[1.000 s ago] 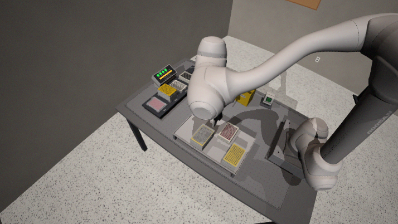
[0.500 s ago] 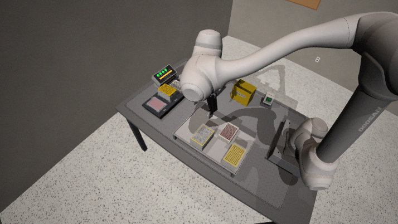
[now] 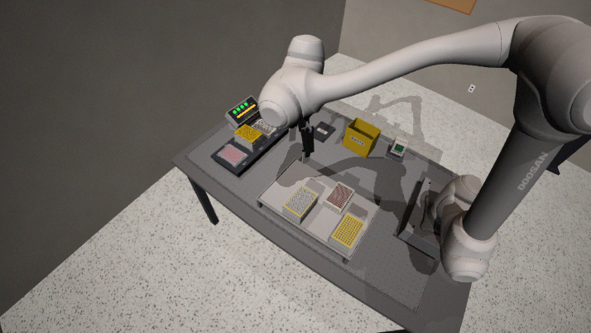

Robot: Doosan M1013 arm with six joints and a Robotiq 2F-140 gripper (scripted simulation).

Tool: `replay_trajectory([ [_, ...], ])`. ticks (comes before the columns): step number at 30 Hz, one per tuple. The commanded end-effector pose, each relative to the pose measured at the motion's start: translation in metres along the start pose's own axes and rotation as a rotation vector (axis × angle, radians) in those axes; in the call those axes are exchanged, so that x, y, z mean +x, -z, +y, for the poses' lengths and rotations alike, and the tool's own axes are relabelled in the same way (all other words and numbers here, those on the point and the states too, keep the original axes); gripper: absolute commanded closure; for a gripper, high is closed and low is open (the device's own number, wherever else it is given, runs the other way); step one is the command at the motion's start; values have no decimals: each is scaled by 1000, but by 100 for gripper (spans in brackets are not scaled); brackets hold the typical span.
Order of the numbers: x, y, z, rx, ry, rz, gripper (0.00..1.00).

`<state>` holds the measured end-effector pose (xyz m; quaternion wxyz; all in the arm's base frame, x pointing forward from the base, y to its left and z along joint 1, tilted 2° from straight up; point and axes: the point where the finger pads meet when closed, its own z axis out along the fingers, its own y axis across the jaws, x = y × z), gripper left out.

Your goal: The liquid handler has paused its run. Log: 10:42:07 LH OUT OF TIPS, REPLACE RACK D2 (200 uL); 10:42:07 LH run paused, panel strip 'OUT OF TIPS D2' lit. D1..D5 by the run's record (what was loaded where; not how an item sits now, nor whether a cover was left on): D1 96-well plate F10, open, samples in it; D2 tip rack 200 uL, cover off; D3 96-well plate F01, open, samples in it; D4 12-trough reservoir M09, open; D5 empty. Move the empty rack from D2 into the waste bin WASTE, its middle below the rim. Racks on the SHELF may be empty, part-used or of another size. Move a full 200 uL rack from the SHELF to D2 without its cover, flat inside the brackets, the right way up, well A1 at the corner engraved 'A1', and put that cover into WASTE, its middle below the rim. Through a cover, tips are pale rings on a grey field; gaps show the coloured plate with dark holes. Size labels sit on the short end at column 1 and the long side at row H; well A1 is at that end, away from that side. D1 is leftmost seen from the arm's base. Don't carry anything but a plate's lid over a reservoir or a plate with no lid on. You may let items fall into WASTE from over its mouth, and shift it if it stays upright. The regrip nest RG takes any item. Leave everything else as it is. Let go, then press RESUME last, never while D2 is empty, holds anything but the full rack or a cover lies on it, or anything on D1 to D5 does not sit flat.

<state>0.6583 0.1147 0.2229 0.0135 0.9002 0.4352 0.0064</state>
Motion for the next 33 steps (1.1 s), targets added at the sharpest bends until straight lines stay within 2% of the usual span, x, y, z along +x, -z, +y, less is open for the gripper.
replay_trajectory([
  [1,-4,0,14,0,-58,0,23],
  [33,-46,0,147,0,-618,0,23],
])
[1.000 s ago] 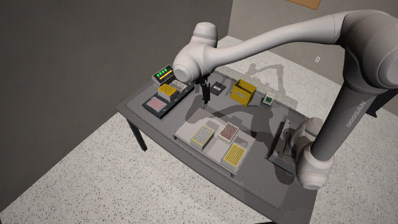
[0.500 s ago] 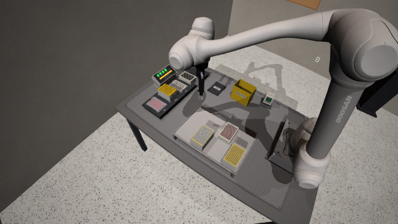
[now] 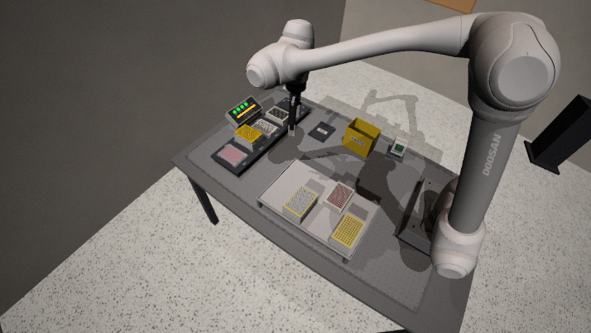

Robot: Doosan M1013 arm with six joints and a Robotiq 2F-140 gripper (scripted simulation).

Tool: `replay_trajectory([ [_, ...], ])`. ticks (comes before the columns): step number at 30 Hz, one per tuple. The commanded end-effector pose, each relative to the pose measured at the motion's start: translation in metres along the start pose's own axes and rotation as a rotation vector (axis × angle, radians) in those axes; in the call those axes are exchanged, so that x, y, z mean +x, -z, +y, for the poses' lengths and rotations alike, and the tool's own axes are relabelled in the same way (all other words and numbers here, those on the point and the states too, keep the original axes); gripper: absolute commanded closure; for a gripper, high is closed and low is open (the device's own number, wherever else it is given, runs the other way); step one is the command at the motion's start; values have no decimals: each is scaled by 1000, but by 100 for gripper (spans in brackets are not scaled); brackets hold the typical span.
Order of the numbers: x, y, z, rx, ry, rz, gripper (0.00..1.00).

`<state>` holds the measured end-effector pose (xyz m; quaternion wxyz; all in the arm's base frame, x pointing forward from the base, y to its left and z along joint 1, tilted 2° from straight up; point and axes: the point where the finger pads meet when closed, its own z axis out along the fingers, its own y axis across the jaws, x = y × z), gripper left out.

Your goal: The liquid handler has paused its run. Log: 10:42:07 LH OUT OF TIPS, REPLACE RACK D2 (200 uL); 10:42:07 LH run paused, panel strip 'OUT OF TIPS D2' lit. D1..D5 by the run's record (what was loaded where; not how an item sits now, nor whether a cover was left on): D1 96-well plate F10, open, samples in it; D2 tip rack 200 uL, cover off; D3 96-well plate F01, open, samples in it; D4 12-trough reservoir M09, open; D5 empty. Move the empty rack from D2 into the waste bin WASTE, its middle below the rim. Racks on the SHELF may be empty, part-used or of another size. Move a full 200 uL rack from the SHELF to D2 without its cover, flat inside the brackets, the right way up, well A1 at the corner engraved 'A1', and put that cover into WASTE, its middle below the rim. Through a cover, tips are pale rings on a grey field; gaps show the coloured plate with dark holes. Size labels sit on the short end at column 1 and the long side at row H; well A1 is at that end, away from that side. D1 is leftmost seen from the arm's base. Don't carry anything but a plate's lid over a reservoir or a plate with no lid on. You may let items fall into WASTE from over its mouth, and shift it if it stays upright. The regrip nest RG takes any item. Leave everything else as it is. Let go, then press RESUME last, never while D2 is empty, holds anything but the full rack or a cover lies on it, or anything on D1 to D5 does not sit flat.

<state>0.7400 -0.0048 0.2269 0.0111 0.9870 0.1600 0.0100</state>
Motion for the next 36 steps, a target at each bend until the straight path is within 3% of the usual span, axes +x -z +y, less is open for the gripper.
replay_trajectory([
  [1,4,0,14,0,-59,0,23],
  [24,33,0,115,0,-473,0,23],
  [32,35,4,121,0,-465,0,23],
  [36,44,4,103,0,-465,0,23],
])
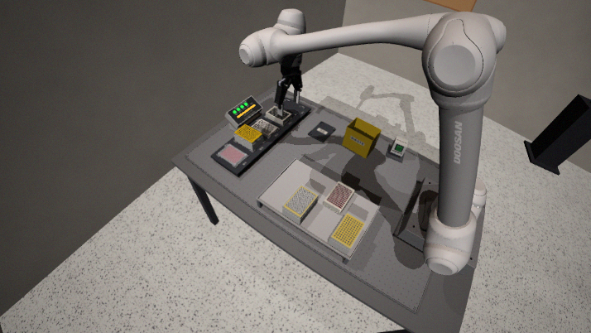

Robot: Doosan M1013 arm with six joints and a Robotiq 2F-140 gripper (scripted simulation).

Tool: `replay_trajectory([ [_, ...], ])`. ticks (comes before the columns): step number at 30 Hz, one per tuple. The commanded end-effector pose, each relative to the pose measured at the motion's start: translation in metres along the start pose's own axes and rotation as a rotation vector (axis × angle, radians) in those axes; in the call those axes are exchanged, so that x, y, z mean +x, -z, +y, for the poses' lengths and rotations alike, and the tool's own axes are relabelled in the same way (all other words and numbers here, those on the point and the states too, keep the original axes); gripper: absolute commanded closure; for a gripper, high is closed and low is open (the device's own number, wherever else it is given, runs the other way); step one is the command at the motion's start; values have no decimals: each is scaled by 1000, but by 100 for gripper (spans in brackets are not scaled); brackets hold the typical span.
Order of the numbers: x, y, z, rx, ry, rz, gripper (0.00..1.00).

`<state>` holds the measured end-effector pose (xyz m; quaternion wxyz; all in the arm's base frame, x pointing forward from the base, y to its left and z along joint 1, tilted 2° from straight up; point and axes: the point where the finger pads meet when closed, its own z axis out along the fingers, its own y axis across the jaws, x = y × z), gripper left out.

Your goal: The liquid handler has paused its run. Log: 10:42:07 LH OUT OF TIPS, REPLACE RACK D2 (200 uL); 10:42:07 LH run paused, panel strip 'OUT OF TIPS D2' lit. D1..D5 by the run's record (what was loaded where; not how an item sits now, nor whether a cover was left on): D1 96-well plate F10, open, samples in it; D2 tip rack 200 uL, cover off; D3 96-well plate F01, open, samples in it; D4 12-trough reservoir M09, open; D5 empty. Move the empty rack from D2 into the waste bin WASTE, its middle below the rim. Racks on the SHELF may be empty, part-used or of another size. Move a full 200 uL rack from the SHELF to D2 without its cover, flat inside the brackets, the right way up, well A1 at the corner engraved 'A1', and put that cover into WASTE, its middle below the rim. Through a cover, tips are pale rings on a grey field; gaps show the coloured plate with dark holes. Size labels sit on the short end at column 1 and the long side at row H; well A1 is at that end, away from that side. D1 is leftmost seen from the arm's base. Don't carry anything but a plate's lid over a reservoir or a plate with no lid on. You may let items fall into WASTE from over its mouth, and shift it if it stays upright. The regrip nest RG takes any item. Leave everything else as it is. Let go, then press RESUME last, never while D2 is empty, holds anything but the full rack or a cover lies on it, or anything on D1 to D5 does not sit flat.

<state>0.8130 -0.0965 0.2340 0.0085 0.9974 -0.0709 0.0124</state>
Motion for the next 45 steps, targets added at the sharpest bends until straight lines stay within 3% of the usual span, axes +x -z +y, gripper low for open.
replay_trajectory([
  [1,0,0,-12,0,-2,0,23],
  [22,1,0,-107,0,-2,0,23],
  [27,1,0,-111,0,-2,0,23],
  [45,81,0,-111,0,-2,0,23],
])
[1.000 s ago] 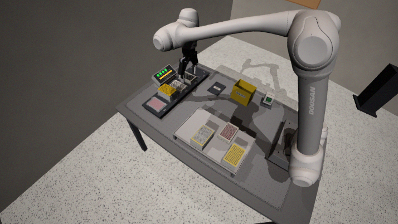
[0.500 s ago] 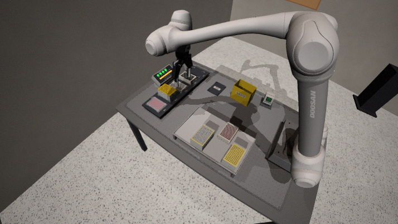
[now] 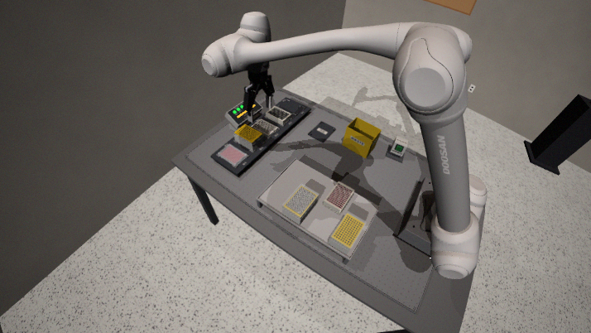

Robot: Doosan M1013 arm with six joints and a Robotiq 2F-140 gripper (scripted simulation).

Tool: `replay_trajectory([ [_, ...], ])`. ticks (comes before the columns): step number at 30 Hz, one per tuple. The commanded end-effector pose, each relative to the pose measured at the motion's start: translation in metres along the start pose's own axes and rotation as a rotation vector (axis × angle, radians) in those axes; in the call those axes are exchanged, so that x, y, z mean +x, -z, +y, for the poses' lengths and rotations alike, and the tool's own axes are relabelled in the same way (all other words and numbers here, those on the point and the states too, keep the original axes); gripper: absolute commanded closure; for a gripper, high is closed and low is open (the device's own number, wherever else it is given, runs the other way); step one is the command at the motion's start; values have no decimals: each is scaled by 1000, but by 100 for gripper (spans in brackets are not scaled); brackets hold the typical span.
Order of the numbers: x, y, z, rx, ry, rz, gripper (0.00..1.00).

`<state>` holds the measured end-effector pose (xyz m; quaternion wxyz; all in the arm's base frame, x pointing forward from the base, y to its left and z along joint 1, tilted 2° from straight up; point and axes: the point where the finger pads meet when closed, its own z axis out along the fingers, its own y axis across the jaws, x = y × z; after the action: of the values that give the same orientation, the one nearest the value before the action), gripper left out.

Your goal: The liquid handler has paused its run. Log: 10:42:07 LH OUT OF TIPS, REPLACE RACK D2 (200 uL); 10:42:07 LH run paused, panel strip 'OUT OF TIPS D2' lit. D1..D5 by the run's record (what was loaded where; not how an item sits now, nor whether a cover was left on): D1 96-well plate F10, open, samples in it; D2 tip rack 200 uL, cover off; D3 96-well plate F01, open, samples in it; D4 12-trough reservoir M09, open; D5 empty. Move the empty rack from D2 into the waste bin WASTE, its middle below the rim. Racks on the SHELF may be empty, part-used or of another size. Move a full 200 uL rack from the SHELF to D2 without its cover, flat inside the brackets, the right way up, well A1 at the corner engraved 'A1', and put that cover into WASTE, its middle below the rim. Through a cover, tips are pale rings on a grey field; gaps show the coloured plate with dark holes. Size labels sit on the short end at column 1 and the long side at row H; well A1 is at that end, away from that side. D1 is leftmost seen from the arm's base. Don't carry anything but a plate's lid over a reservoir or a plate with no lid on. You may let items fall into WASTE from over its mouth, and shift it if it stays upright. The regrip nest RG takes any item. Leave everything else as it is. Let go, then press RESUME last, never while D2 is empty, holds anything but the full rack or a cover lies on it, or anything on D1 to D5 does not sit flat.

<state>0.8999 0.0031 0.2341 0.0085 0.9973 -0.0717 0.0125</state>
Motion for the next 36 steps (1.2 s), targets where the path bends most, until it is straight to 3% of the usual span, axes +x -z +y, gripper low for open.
replay_trajectory([
  [1,14,0,0,0,0,0,23],
  [19,93,0,1,0,0,0,23],
  [36,93,-5,1,0,0,0,23],
])
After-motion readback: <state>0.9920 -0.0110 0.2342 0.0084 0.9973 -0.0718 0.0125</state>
